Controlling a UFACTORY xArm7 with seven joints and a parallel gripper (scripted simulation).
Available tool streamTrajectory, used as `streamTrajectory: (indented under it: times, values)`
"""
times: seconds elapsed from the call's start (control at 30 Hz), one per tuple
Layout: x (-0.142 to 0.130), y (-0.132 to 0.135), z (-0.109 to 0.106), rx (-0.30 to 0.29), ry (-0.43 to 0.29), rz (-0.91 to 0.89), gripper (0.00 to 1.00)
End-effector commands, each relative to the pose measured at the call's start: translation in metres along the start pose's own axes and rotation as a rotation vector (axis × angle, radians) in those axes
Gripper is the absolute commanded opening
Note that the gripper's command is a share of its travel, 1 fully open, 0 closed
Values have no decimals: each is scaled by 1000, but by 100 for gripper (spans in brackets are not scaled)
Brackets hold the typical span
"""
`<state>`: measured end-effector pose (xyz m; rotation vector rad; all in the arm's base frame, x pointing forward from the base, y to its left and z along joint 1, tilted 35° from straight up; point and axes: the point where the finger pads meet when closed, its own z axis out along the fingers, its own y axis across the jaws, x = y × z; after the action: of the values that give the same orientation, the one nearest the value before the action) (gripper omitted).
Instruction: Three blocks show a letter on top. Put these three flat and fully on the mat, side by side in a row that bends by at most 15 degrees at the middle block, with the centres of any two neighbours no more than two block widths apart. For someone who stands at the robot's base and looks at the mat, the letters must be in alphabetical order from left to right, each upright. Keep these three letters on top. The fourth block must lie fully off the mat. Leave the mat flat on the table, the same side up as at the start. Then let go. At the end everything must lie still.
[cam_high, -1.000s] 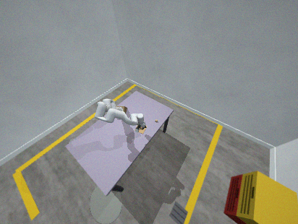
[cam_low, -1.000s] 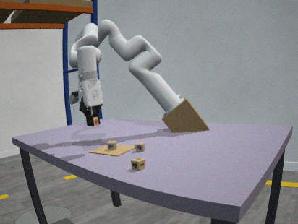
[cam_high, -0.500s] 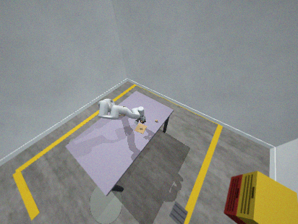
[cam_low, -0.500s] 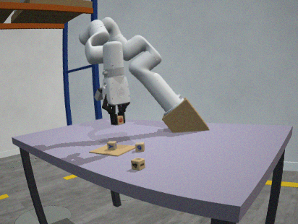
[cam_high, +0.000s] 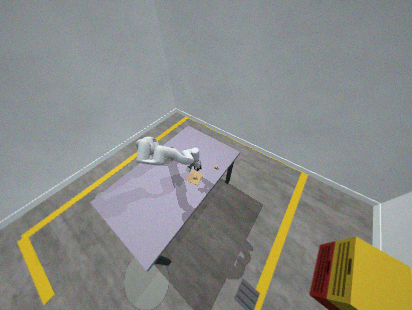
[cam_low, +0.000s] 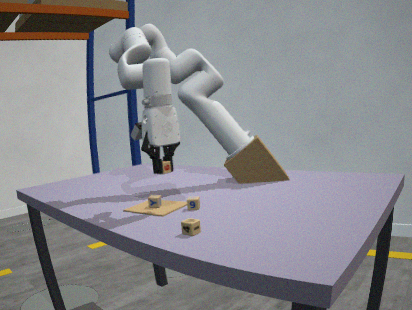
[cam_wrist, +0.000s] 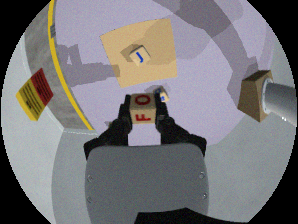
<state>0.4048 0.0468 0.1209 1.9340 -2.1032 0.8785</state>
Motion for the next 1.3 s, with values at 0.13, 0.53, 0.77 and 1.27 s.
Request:
streamTrajectory:
  times: [0.13, 0.53, 0.77, 1.27]
  values:
    - [-1, -1, 16, 3, -1, -1, 27]
    - [-3, -2, 69, 3, -1, -1, 27]
    - [-3, -3, 85, 3, -1, -1, 27]
    - [-3, -3, 92, 3, -1, -1, 27]
